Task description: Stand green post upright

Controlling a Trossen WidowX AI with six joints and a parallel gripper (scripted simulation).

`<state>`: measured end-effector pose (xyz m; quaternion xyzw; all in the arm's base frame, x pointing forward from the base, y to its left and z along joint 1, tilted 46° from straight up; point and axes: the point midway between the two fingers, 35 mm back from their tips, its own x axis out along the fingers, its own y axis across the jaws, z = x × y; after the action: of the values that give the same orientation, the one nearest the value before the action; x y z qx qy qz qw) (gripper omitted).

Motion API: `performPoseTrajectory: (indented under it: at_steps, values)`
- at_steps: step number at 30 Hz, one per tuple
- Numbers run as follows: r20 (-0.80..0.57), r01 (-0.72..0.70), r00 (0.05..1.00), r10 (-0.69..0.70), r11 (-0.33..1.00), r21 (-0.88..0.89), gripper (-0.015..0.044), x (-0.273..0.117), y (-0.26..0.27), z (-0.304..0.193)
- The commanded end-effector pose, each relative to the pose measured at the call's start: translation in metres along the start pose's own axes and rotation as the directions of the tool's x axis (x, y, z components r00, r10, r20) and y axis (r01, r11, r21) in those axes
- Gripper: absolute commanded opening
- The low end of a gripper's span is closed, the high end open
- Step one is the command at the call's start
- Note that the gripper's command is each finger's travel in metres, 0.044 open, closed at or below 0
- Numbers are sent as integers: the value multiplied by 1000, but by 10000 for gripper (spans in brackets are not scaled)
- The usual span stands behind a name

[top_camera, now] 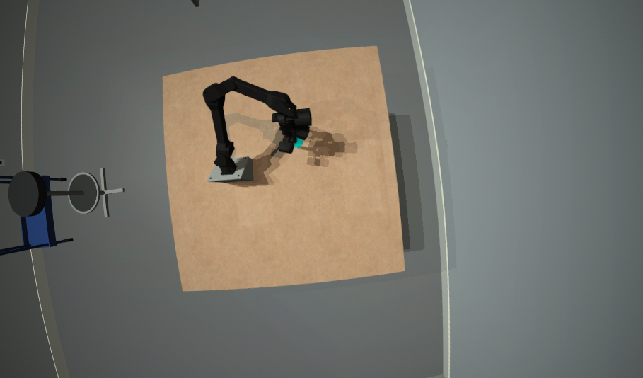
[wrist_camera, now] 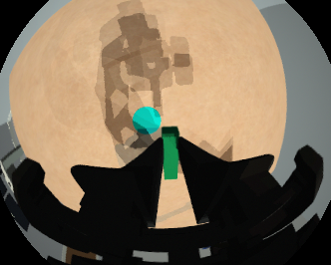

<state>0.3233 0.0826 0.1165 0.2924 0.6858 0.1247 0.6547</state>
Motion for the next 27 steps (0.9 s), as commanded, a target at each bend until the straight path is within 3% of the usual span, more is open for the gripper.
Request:
performPoseTrajectory:
  at_steps: [1, 27]
  values:
    - [21, 25, 999, -25, 1000, -7, 23, 3, -1, -1]
    - [146, 137, 980, -132, 990, -30, 23, 16, -5, 0]
